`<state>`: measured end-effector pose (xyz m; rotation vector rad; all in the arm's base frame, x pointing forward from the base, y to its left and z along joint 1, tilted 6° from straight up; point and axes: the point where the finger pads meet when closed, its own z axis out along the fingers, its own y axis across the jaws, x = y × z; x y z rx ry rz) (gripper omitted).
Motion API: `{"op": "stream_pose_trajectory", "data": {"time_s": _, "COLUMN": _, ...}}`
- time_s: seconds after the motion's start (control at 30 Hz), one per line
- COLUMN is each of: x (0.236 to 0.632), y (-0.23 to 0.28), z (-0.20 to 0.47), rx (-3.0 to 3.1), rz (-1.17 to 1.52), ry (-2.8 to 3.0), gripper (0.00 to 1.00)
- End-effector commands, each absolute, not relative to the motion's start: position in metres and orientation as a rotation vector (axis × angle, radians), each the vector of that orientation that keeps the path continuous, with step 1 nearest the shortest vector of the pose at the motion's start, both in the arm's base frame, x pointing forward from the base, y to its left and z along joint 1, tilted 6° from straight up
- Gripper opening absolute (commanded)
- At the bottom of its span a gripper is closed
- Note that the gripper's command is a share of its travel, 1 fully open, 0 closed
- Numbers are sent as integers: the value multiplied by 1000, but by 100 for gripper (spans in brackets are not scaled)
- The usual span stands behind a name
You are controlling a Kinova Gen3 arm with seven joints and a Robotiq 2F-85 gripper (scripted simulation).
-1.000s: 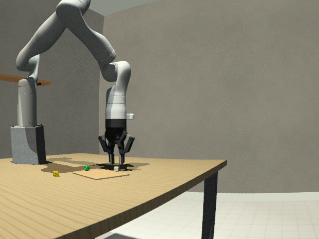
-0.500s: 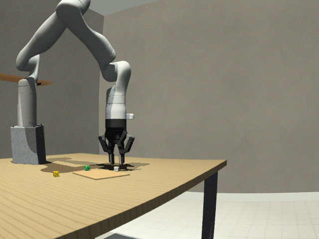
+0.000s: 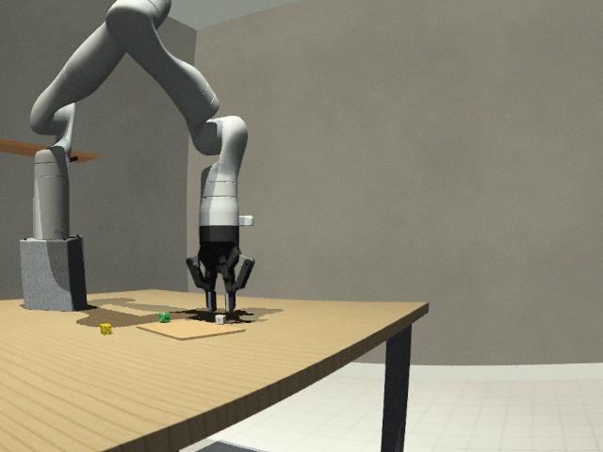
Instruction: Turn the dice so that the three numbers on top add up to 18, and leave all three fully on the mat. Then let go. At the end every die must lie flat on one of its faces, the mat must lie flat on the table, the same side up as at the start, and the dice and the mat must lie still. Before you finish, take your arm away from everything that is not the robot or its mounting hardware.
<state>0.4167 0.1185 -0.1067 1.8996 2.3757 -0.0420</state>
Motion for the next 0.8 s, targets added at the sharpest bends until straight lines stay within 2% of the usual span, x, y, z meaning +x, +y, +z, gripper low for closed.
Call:
{"op": "stream_pose_trajectory", "data": {"time_s": 0.0, "x": 417, "y": 119, "z": -108, "rx": 1900, "rz": -41, "ry": 2376, "gripper": 31}}
{"op": "stream_pose_trajectory", "data": {"time_s": 0.77, "x": 418, "y": 117, "z": -125, "rx": 1900, "rz": -41, "ry": 2376, "gripper": 31}}
